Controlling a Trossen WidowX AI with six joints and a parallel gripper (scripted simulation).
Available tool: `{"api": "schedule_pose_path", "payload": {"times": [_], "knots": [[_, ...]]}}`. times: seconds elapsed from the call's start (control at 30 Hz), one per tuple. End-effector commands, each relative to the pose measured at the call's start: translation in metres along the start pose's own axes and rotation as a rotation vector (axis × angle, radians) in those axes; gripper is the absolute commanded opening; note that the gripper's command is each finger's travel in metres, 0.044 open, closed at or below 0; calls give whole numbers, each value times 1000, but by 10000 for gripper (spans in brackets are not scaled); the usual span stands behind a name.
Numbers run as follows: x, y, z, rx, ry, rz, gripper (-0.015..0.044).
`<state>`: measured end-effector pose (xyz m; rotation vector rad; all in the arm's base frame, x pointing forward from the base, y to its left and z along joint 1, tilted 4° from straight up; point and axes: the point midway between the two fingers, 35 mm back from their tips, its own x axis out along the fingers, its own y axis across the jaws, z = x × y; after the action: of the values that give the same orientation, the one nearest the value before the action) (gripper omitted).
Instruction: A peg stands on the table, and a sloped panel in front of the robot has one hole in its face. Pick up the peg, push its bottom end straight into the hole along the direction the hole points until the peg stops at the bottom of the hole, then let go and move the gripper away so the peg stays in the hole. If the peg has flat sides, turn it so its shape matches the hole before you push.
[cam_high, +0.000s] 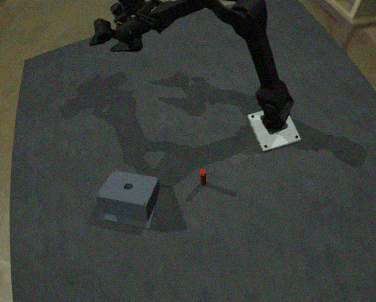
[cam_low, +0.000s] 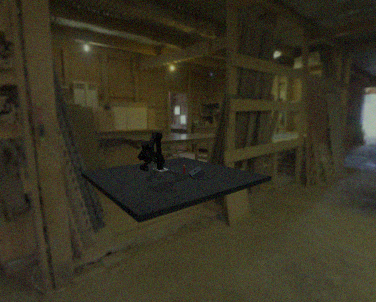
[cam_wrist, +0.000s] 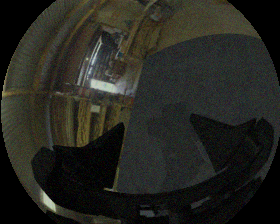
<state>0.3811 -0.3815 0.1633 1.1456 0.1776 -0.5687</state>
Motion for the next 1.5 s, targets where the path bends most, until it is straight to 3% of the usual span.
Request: {"api": "schedule_pose_path", "payload": {"times": [0.0, 0.73, 1.47], "knots": [[4, 8, -22, 11, 46, -24, 440], [0, 56, -152, -11, 311, -149, 440], [-49, 83, -271, -110, 555, -294, 440]]}}
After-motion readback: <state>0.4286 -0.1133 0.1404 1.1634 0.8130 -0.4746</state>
